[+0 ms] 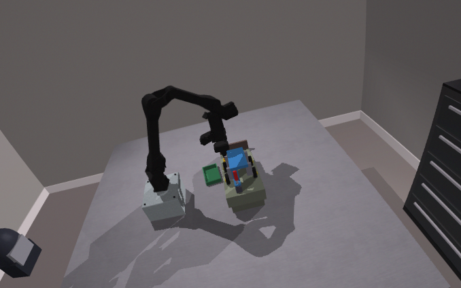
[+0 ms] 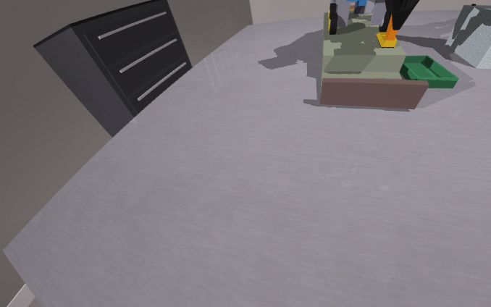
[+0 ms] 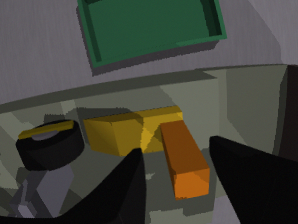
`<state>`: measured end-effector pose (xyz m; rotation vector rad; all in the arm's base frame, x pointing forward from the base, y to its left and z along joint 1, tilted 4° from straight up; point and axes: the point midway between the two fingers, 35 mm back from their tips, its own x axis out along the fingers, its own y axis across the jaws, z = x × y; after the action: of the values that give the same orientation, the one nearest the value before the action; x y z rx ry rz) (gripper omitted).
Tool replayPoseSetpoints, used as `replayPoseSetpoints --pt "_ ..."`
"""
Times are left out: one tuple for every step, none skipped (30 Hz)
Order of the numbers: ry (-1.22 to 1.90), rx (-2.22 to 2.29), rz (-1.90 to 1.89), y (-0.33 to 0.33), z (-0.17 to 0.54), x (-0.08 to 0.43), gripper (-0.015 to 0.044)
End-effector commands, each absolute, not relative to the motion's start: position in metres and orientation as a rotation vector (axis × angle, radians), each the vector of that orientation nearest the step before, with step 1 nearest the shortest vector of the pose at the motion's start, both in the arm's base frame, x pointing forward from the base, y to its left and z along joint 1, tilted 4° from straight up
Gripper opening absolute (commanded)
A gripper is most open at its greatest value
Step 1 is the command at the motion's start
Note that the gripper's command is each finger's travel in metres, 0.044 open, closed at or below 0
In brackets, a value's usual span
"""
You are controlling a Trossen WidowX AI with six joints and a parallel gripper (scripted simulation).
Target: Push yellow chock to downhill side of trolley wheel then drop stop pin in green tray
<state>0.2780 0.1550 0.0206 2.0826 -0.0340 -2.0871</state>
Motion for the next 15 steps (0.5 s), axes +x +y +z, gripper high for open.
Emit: replayPoseSetpoints --pt "-0.040 2.081 -2.084 0.157 0.031 0.279 0.0190" --pt "-0.041 2.079 -2.084 0.158 0.037 0.278 0.0190" --pt "-0.042 2.077 -2.084 0.158 0.040 0.278 0.0190" --pt "-0.042 2.077 -2.084 0.158 0.043 0.277 0.0190" --pt "-0.042 2.077 -2.084 0.159 0.045 0.277 0.0190" --pt "-0.042 2.077 -2.084 0.159 0.048 0.277 0.0190" --pt "-0.042 2.077 -2.084 0.160 0.051 0.277 0.0190" --pt "-0.042 2.077 -2.084 0.160 0.054 0.277 0.0190" --pt "-0.042 2.077 -2.084 0.161 0.056 0.277 0.0190" --pt "-0.042 2.077 -2.084 0.161 0.059 0.277 0.0190" --pt "-0.042 2.077 -2.084 0.162 0.062 0.277 0.0190" --pt "-0.042 2.077 -2.084 0.162 0.065 0.277 0.0190" --pt "-0.042 2.077 -2.084 0.163 0.068 0.278 0.0190" --pt "-0.042 2.077 -2.084 0.163 0.071 0.278 0.0190" --pt "-0.042 2.077 -2.084 0.164 0.073 0.278 0.0190"
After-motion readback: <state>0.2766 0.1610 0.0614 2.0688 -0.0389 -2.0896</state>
